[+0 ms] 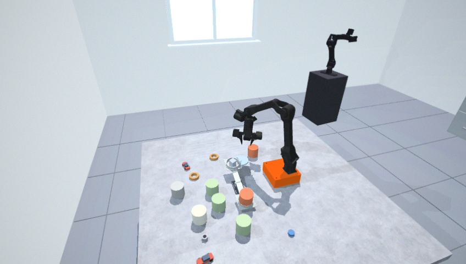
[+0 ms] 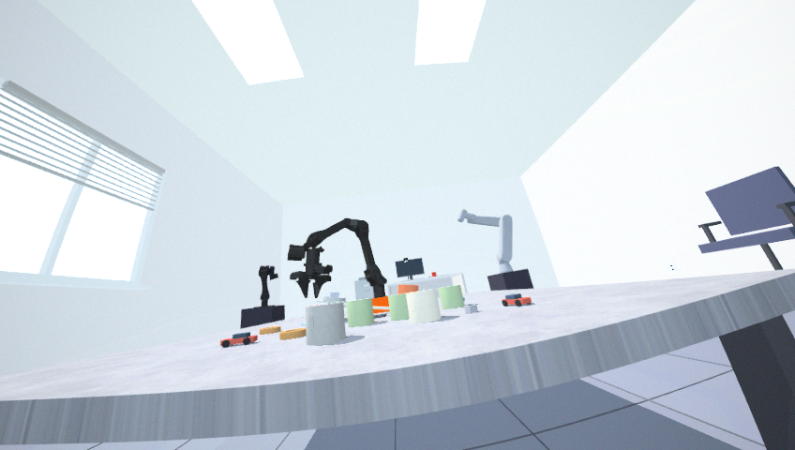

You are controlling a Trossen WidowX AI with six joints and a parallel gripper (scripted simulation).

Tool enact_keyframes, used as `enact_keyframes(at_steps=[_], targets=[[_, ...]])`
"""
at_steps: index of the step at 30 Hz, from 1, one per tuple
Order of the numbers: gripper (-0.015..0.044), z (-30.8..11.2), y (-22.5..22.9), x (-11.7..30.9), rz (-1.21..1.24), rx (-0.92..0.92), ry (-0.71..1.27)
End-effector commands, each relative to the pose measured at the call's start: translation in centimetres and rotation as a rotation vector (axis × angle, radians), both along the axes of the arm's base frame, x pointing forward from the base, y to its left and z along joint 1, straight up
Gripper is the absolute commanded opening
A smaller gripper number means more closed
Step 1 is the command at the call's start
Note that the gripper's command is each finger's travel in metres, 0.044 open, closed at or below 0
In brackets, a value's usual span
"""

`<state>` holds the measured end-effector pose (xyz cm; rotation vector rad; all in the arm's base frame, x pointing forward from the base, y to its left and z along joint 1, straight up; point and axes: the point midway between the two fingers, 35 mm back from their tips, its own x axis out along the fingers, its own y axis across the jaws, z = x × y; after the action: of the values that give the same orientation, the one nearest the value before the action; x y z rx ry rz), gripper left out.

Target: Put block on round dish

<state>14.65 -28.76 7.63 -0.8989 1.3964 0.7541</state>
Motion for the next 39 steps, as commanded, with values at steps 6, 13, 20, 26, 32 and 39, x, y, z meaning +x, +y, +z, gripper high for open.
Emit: enact_keyframes(at_steps=[6, 13, 20, 26, 32, 39], targets=[[0.026, 0.7, 1.0, 2.7, -0.305, 0.023, -0.028], [0.026, 1.1, 1.9, 4.5, -0.535, 0.04, -0.043], [0.026, 1.5, 2.9, 6.2, -0.772, 0.057, -0.055], [0.026, 2.0, 4.1, 8.0, -0.951, 0.075, -0.071], [0.026, 2.3, 5.3, 9.4, -1.141, 0.091, -0.078], [0.026, 2.7, 6.7, 10.8, -1.369, 0.106, -0.083]])
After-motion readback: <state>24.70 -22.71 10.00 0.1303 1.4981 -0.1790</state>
